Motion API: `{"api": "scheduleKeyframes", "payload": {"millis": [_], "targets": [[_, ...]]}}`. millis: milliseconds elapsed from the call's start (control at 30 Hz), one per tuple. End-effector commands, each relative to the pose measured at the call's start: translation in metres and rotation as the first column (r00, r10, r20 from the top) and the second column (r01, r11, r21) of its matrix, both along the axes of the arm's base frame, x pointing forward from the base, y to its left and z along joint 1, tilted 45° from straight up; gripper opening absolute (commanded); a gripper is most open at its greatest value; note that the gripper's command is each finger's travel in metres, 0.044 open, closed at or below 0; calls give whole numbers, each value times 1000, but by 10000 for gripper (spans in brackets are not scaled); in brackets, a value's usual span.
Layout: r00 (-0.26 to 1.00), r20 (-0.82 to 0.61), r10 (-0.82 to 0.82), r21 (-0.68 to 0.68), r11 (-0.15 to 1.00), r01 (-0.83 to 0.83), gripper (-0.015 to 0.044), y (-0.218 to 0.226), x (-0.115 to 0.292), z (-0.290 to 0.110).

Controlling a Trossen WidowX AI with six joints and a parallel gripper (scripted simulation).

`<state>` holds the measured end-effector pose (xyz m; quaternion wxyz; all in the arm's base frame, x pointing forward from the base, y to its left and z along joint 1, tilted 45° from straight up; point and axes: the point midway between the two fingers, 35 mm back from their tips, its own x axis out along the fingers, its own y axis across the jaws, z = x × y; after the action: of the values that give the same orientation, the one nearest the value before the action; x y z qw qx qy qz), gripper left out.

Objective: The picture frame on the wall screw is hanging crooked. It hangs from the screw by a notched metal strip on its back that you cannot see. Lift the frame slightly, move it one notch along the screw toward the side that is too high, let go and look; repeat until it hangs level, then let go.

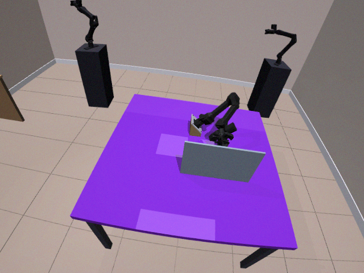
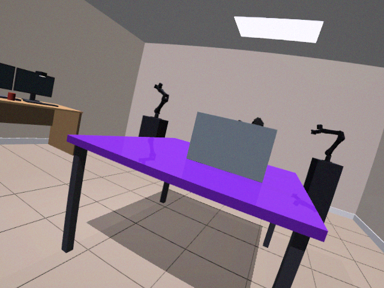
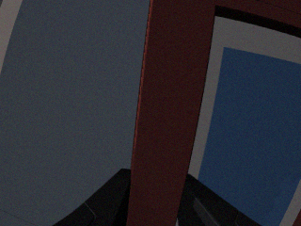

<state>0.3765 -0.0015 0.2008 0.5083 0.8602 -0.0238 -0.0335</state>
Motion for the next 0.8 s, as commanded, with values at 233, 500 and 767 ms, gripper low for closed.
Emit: {"api": "scheduleKeyframes", "payload": {"millis": [233,500,767], "targets": [[1000,9,-8,-3,1000,8,0,-2,0,1],[1000,9,-8,-3,1000,8,0,-3,0,1],[1000,9,-8,-4,1000,8,0,-3,0,1]]}}
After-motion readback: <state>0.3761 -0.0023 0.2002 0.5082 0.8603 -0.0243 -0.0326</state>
